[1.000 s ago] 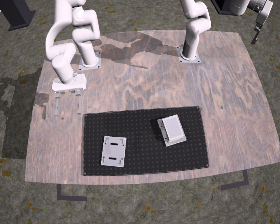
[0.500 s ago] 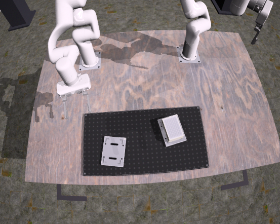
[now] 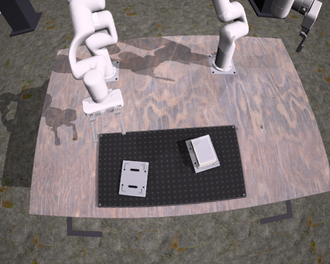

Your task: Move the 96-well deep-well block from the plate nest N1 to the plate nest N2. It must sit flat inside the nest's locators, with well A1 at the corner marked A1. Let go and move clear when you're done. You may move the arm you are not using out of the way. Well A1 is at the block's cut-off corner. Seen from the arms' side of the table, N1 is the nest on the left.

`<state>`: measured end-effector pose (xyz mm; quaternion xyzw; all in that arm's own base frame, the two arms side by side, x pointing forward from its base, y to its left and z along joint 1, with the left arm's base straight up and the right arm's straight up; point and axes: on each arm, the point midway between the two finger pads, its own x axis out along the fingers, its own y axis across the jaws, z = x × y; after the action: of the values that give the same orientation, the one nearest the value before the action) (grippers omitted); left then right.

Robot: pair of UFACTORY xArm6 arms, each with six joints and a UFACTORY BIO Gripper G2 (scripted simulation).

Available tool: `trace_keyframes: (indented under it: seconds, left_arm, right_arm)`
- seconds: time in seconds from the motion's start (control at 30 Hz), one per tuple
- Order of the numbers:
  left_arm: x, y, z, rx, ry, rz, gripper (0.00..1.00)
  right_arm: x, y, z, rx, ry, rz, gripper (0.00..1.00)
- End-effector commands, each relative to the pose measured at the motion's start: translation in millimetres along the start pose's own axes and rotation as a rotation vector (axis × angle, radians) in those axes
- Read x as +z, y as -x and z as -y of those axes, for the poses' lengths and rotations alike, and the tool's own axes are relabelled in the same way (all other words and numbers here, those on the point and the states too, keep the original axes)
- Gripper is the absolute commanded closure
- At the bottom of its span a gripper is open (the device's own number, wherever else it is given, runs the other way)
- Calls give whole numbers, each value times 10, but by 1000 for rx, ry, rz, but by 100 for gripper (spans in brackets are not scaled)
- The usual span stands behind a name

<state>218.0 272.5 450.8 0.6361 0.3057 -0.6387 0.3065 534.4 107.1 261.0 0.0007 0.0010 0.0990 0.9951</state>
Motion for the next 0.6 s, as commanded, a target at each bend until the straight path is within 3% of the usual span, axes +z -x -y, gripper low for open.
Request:
trace_keyframes:
  seconds: [0.0,0.57]
  left_arm:
    - [-1,13,0,1,0,-3,0]
    - [-1,13,0,1,0,-3,0]
  right_arm:
    - [-31,-63,-142,-3,1,6,63]
    - [-286,-242,-825,-3,1,6,63]
